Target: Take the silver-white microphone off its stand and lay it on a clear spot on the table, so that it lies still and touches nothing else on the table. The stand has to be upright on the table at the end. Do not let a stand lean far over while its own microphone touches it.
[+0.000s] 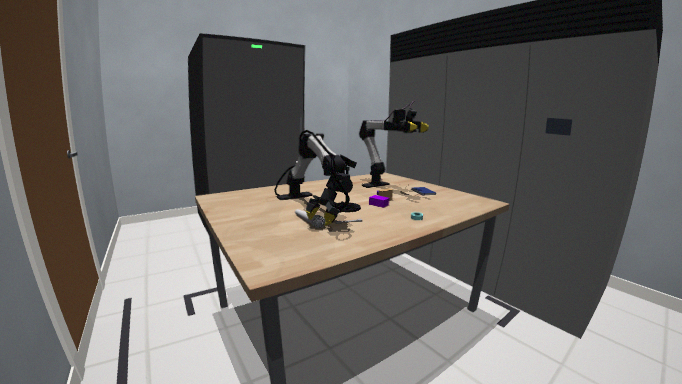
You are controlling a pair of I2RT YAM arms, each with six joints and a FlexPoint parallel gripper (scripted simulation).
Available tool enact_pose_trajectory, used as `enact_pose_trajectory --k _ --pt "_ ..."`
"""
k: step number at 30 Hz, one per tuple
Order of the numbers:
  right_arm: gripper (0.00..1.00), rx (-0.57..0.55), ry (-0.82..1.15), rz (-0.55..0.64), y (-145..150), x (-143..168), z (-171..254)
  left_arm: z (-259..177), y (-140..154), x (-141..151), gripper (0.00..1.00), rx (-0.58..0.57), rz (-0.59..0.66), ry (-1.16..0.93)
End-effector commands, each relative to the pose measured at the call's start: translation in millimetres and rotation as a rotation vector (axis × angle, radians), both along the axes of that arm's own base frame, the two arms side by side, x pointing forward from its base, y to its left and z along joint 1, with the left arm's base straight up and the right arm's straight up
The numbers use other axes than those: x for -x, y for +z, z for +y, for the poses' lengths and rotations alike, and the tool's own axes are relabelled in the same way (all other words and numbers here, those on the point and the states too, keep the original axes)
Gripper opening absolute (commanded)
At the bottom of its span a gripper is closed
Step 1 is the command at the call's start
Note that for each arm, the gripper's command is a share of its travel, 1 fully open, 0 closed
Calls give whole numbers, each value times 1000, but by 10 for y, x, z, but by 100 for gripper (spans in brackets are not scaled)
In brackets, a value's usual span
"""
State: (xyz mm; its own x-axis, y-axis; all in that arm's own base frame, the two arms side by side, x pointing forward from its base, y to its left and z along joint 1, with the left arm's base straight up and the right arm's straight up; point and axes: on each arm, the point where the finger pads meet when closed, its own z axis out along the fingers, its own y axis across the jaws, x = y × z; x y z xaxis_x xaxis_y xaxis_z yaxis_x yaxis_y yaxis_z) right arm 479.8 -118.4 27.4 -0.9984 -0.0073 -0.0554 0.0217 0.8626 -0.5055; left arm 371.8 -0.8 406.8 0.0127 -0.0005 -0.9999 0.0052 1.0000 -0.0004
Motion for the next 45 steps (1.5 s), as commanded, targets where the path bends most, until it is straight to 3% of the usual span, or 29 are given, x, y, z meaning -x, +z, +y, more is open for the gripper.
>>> enact_pose_trajectory --k 1,4,24,25,28,36,45 --pt "100 27 12 -63 343 -89 -6 7 123 15 98 -1 -33 -2" --pt "100 6 5 32 -76 44 11 7 123 15 98 -1 -33 -2" --pt "100 7 5 28 -51 44 -1 7 123 15 98 -1 -33 -2" --pt "100 10 -1 -31 189 -52 46 7 123 15 98 -1 -33 -2" --pt "100 13 -2 -67 405 -63 68 7 123 15 98 -1 -33 -2" --pt "100 13 7 -29 297 -53 -10 7 123 15 98 -1 -33 -2" --pt "100 25 -5 -79 466 -87 1 7 123 15 98 -1 -33 -2"
